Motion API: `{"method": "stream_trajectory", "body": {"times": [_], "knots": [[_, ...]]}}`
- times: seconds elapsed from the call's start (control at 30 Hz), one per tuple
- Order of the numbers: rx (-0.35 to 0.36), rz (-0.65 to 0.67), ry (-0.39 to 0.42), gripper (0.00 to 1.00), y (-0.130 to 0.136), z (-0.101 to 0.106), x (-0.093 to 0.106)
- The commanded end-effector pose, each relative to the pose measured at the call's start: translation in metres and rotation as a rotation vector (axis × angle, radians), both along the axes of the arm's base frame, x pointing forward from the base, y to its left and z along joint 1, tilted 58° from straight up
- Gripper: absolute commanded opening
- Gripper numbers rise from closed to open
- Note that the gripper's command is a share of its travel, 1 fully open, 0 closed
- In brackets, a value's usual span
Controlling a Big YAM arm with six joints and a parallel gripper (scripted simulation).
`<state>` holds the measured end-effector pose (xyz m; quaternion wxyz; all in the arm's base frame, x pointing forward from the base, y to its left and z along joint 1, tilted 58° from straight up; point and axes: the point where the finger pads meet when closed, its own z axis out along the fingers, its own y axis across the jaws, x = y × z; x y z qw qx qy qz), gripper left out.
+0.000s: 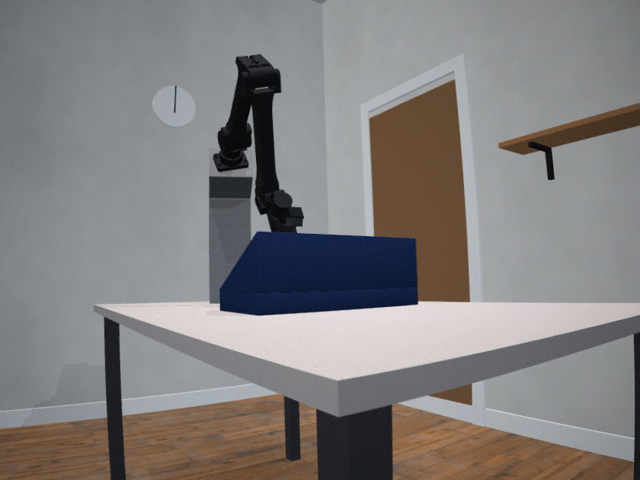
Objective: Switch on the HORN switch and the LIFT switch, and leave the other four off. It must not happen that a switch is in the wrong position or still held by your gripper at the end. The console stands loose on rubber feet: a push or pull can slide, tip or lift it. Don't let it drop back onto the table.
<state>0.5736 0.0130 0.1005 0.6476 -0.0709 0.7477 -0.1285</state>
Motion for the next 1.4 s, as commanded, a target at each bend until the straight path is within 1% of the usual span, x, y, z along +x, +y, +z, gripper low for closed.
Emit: {"method": "stream_trajectory", "body": {"times": [0.0,0.73,0.93,0.97,1.03,1.37], "knots": [[0.006,0.026,-0.074,0.00,0.015,0.035,0.005],[0.006,0.025,-0.070,0.00,0.015,0.036,0.005],[0.007,0.025,-0.070,0.00,0.016,0.038,0.005],[0.008,0.026,-0.084,0.00,0.016,0.041,0.006],[0.007,0.025,-0.067,0.00,0.016,0.039,0.005],[0.009,0.026,-0.079,0.00,0.017,0.046,0.006]]}}
